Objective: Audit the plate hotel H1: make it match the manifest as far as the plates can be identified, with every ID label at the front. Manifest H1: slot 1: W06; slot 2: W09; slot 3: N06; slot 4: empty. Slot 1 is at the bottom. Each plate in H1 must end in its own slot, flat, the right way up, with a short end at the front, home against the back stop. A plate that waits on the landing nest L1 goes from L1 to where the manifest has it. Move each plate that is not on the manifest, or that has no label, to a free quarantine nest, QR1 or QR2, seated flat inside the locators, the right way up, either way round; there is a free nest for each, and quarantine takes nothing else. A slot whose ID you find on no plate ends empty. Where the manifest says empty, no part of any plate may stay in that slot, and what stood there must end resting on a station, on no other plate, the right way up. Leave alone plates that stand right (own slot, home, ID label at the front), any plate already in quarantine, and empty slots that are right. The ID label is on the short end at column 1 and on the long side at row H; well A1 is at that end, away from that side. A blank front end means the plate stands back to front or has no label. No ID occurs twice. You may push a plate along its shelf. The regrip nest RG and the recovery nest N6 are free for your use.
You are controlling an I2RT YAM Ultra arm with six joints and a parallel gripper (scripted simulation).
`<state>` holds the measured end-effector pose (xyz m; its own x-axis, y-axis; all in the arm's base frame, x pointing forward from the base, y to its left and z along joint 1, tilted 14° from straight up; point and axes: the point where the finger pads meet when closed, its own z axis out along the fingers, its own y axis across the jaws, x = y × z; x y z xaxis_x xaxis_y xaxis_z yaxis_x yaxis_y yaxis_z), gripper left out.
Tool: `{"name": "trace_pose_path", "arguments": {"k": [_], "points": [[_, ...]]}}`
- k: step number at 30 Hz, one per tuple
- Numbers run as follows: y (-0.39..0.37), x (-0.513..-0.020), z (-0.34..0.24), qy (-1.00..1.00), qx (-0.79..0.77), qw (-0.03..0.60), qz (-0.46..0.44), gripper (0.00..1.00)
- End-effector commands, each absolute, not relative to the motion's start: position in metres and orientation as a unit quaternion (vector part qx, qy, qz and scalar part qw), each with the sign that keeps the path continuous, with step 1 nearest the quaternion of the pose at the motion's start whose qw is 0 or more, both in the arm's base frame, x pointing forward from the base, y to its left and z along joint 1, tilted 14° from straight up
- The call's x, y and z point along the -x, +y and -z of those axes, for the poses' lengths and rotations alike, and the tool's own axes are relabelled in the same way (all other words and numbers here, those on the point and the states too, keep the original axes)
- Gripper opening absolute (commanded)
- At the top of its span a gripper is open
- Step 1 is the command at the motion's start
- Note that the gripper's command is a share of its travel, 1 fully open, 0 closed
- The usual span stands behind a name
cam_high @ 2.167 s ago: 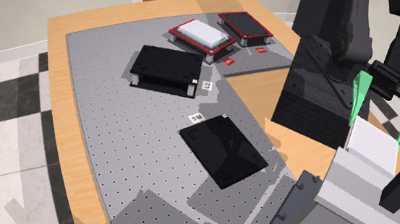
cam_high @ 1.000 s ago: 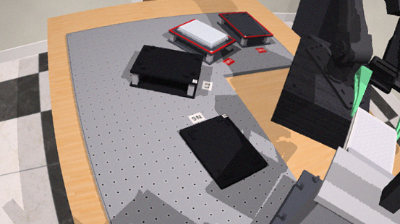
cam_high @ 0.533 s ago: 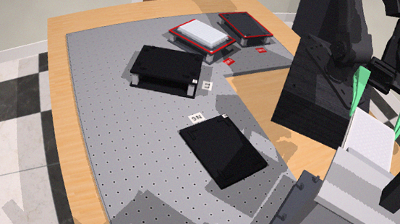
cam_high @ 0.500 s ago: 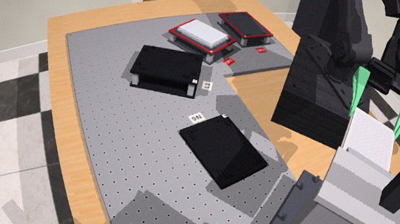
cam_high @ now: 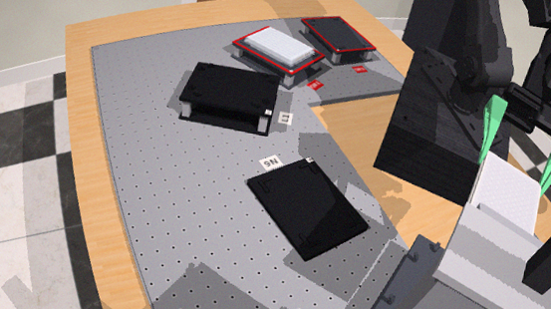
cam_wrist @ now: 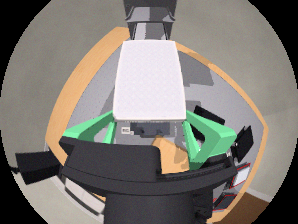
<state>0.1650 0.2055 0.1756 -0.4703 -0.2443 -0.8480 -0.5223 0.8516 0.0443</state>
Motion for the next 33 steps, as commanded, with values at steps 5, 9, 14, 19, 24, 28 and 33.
{"name": "trace_pose_path", "arguments": {"k": [5,9,14,19,24,28,33], "points": [[0.204,-0.169,-0.170,0.844,0.222,0.467,-0.143,0.86],[0.207,-0.170,-0.172,0.843,0.222,0.468,-0.146,0.86],[0.209,-0.170,-0.181,0.837,0.217,0.476,-0.159,0.86],[0.206,-0.170,-0.163,0.844,0.224,0.466,-0.144,0.86],[0.206,-0.170,-0.162,0.843,0.222,0.467,-0.147,0.86],[0.208,-0.170,-0.161,0.843,0.225,0.466,-0.146,0.86],[0.206,-0.170,-0.158,0.844,0.224,0.466,-0.146,0.86]]}}
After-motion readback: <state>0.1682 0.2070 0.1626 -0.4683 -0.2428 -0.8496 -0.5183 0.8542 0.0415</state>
